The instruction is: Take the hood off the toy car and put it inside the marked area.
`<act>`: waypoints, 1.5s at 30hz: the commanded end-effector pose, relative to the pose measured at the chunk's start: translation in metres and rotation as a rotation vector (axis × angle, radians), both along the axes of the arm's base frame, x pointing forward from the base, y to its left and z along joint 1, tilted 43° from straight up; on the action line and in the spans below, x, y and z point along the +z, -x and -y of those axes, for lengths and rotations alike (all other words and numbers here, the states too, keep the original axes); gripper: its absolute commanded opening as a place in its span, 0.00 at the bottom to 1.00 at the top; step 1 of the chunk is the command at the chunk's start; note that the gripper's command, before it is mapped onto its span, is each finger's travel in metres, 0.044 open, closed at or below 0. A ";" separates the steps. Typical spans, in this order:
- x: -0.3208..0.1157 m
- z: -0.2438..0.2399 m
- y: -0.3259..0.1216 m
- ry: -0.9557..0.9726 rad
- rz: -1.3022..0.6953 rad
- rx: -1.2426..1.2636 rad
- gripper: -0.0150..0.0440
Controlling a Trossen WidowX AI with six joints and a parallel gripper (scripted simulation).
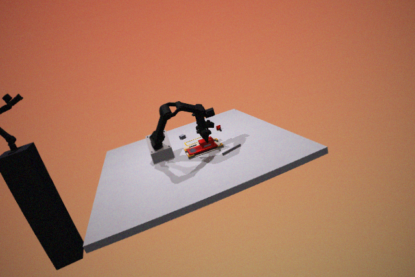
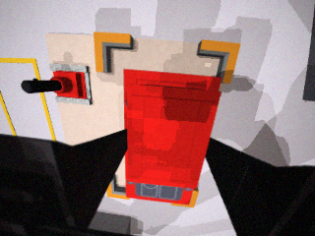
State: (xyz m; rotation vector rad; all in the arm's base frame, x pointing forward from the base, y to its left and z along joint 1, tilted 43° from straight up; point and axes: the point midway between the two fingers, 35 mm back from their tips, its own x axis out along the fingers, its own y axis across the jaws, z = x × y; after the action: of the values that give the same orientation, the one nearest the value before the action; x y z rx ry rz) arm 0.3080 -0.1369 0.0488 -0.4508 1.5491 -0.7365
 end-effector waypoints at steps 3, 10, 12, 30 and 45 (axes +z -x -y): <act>0.005 -0.004 -0.002 -0.002 0.012 -0.002 0.25; 0.010 -0.009 -0.003 -0.002 0.012 -0.002 0.25; 0.015 -0.014 -0.005 -0.003 0.012 -0.001 0.25; 0.007 -0.063 -0.020 -0.016 0.006 0.009 0.25; -0.054 -0.139 -0.030 -0.033 0.011 0.010 0.25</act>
State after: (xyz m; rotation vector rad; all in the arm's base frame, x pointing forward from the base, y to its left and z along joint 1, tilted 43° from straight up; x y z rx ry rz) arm 0.3367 -0.0162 0.0089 -0.4367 1.5463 -0.7061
